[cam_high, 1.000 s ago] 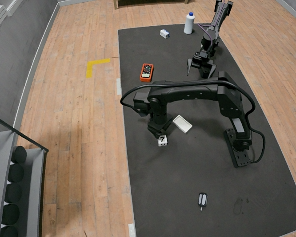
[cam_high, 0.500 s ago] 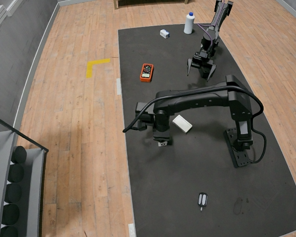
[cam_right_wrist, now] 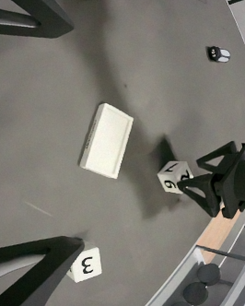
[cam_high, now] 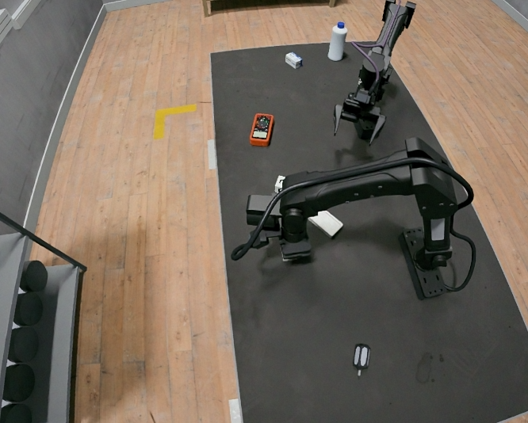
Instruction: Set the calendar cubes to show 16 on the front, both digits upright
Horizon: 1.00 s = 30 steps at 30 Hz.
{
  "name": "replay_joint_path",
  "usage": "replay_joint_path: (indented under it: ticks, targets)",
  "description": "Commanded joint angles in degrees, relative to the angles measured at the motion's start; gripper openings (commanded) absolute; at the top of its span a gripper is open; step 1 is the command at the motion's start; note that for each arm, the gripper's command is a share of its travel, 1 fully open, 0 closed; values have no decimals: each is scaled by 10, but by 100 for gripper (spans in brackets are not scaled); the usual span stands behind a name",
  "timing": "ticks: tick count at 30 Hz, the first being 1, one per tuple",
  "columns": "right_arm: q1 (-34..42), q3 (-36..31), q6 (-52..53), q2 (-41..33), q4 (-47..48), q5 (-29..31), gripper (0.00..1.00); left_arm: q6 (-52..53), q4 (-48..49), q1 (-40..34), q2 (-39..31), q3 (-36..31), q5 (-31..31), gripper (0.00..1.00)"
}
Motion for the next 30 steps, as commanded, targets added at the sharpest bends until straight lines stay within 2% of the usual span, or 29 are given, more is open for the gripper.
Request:
replay_joint_path:
  ticks: [1, 30]
  targets:
    - [-4, 3, -2, 4, 9, -1, 100, -6, 12, 2, -23, -3, 2, 64]
    - [-4, 3, -2, 4, 9, -1, 100, -6, 80, 2, 18, -30, 2, 64]
